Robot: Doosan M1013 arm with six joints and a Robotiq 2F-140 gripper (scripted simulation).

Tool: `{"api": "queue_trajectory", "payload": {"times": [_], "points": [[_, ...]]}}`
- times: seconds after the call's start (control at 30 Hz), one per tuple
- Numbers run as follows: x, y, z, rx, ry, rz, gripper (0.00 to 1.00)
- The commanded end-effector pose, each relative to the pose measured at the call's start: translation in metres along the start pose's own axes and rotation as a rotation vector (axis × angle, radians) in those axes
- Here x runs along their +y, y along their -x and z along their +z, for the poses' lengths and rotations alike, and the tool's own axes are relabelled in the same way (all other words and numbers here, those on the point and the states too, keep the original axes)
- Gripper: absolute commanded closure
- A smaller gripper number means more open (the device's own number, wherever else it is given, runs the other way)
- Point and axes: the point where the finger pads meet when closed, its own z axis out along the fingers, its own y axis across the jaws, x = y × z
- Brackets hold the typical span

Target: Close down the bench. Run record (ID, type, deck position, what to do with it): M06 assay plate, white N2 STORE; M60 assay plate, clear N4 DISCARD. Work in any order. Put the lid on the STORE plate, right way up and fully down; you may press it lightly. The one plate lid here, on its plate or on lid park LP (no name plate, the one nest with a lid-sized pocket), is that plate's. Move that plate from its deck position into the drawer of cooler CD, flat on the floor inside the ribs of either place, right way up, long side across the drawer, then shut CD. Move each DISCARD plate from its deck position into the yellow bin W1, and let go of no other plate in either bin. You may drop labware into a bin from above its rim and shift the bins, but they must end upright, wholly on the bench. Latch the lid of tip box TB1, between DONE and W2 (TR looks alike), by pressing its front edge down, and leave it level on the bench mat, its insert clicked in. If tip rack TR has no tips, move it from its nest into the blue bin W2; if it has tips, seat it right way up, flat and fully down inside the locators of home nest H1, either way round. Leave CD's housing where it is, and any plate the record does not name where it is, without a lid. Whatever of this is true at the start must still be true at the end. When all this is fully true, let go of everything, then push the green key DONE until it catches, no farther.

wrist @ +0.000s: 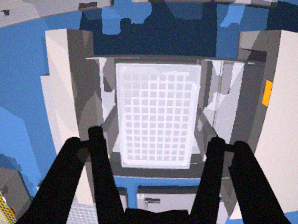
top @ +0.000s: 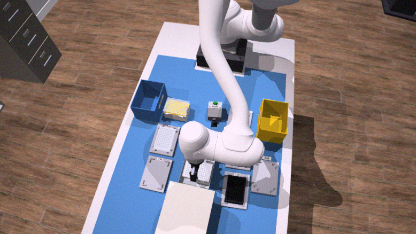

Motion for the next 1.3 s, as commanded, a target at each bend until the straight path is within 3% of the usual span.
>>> {"api": "queue_trajectory", "payload": {"times": [0.0,0.7,0.73,1.27], "points": [[-0.0006,-0.0001,0.0006,0.0,-0.001,0.0,1.0],[-0.0006,-0.0001,0.0006,0.0,-0.001,0.0,1.0],[-0.0006,-0.0001,0.0006,0.0,-0.001,0.0,0.34],[-0.0006,-0.0001,0.0006,0.0,-0.001,0.0,0.34]]}}
